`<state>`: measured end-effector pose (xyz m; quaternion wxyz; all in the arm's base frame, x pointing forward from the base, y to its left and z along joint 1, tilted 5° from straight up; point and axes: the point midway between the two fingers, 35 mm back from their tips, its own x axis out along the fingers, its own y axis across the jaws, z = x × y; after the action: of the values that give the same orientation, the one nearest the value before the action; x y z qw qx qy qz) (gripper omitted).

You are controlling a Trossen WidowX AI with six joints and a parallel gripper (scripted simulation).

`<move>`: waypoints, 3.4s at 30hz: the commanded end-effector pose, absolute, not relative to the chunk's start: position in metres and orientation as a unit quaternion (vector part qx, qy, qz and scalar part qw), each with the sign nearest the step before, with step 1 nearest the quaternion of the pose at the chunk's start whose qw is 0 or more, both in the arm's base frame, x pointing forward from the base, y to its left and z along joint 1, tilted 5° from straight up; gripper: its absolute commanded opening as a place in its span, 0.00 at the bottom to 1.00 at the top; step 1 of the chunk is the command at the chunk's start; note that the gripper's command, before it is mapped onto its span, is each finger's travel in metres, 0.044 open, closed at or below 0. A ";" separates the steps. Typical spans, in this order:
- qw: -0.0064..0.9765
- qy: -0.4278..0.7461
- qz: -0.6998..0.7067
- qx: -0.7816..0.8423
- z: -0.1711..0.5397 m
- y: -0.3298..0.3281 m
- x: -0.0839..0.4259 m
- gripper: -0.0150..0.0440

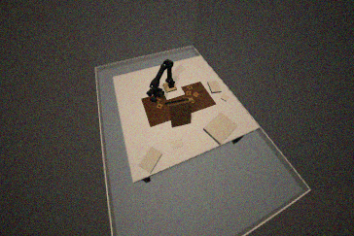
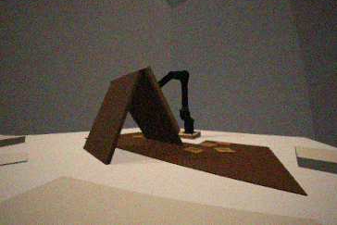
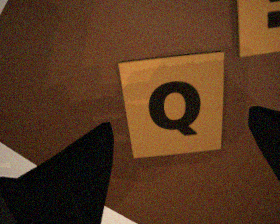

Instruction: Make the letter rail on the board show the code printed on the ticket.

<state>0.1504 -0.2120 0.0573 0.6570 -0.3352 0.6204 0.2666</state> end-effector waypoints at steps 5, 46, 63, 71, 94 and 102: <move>0.656 0.622 0.266 -0.335 0.053 -0.212 0.150 0.83; 0.656 0.622 0.267 -0.335 0.038 -0.213 0.151 0.83; 0.656 0.622 0.267 -0.335 0.037 -0.213 0.151 0.68; 0.656 0.622 0.267 -0.335 0.042 -0.212 0.152 0.43; 0.656 0.622 0.267 -0.335 0.055 -0.209 0.151 0.25; 0.656 0.622 0.267 -0.335 0.059 -0.209 0.151 0.25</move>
<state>0.1514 -0.2083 0.0565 0.6563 -0.3358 0.6198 0.2689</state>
